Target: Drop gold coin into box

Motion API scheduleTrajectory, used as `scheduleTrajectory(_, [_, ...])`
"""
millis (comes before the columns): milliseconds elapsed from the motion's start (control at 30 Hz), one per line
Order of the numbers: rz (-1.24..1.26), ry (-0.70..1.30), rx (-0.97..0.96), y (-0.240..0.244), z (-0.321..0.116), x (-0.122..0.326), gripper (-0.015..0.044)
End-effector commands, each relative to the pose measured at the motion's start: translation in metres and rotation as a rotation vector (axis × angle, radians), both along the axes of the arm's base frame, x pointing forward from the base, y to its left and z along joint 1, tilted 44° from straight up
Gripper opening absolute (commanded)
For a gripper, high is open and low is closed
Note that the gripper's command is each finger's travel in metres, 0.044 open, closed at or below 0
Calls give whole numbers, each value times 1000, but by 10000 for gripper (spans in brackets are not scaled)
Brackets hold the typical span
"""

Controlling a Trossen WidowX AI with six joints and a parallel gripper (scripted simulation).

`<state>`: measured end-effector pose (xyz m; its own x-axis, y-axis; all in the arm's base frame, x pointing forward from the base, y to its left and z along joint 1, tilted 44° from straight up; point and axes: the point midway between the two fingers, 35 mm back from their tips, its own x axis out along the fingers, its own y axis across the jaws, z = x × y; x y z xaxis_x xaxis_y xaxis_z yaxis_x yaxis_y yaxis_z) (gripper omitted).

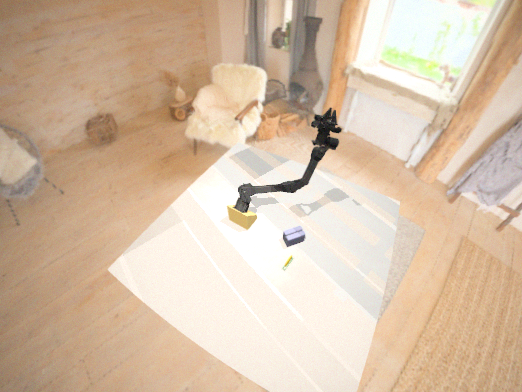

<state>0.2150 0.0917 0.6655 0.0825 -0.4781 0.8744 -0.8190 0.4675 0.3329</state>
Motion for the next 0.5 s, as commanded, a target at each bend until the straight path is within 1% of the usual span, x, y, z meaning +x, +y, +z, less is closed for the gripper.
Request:
scheduleTrajectory(0, [70,-100,71,-22,10,-40,161])
scheduleTrajectory(67, [121,-192,107,-39,9,-63,161])
scheduleTrajectory(267, [323,-406,320,-109,14,-146,161])
scheduleTrajectory(467, [495,-607,518,-188,-6,-200,161])
